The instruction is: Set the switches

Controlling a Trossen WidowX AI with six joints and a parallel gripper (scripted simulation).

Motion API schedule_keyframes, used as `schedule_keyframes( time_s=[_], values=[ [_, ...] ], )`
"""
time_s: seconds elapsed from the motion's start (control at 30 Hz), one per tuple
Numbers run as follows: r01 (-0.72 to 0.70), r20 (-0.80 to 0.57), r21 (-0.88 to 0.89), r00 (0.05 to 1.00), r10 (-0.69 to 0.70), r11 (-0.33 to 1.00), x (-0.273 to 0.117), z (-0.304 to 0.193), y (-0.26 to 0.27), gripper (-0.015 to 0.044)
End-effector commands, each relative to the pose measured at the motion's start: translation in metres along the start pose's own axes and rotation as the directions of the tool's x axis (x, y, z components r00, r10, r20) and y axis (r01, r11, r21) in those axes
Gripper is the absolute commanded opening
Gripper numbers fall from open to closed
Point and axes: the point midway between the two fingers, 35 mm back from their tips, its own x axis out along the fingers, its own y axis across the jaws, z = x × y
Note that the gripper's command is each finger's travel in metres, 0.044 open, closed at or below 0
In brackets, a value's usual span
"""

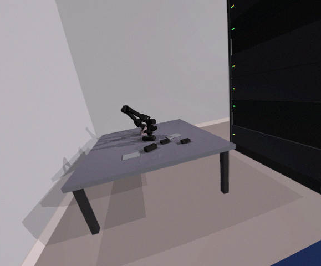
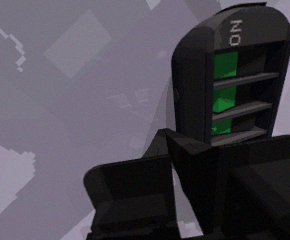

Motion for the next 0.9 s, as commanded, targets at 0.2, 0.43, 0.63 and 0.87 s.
schedule_keyframes(
  time_s=[0.2, 0.43, 0.63, 0.87],
  values=[
    [0.006, -0.001, -0.001, 1.0, -0.006, 1.0, 0.001, 0.0, -0.006, 0.0],
    [0.006, 0.0, -0.001, 1.0, -0.006, 1.0, 0.003, 0.001, -0.015, 0.0],
    [0.007, -0.001, -0.001, 1.0, -0.007, 1.0, 0.004, 0.0, -0.022, 0.0],
    [0.007, -0.001, -0.001, 1.0, -0.007, 1.0, 0.006, 0.0, -0.029, 0.0]
  ],
)
